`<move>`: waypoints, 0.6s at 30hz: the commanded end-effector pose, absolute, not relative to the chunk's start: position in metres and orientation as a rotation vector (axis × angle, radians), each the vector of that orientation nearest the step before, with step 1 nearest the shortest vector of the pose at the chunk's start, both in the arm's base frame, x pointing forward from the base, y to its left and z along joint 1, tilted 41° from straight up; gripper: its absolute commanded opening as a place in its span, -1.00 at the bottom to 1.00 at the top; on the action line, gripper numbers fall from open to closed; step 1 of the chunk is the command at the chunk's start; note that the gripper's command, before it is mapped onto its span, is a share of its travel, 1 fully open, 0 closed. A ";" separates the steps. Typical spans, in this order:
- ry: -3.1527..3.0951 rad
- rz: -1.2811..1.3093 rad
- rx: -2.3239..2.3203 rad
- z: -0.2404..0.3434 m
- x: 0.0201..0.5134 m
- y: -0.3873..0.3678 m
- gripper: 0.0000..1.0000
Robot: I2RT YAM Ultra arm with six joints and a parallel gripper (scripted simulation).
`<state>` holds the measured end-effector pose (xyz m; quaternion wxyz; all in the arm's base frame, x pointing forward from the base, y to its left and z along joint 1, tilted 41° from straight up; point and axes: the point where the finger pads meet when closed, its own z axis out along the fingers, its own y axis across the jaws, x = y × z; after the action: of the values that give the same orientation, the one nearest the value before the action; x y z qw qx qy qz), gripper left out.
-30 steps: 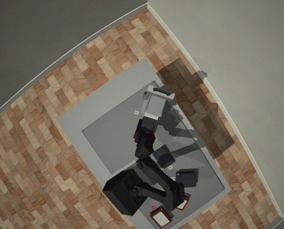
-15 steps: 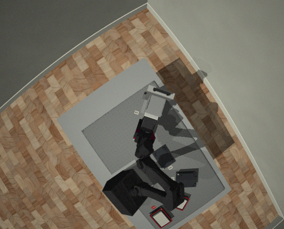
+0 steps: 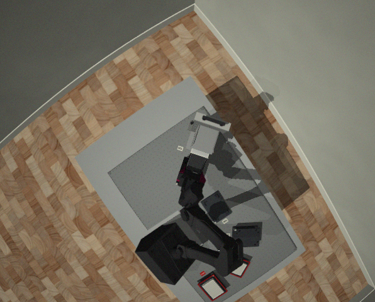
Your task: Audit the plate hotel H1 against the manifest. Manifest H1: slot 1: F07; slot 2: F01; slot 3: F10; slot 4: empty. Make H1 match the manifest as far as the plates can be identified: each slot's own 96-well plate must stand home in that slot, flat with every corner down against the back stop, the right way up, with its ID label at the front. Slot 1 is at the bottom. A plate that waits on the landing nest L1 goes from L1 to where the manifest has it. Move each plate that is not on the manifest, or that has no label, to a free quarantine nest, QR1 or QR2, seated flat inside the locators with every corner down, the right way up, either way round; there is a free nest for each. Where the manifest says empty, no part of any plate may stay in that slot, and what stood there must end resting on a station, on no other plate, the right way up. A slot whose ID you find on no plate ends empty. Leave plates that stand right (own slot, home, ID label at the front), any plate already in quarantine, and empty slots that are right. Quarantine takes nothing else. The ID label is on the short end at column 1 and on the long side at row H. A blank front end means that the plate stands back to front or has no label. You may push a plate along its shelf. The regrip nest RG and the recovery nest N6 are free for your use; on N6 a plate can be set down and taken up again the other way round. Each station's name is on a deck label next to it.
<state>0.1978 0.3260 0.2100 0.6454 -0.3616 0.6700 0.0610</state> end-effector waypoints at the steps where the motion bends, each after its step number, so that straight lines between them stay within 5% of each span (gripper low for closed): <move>1: 1.515 0.158 -0.820 0.216 0.196 0.329 0.72; 18: 1.514 0.158 -0.819 0.220 0.203 0.336 0.72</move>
<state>0.2043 0.3332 0.2139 0.6455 -0.3615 0.6700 0.0611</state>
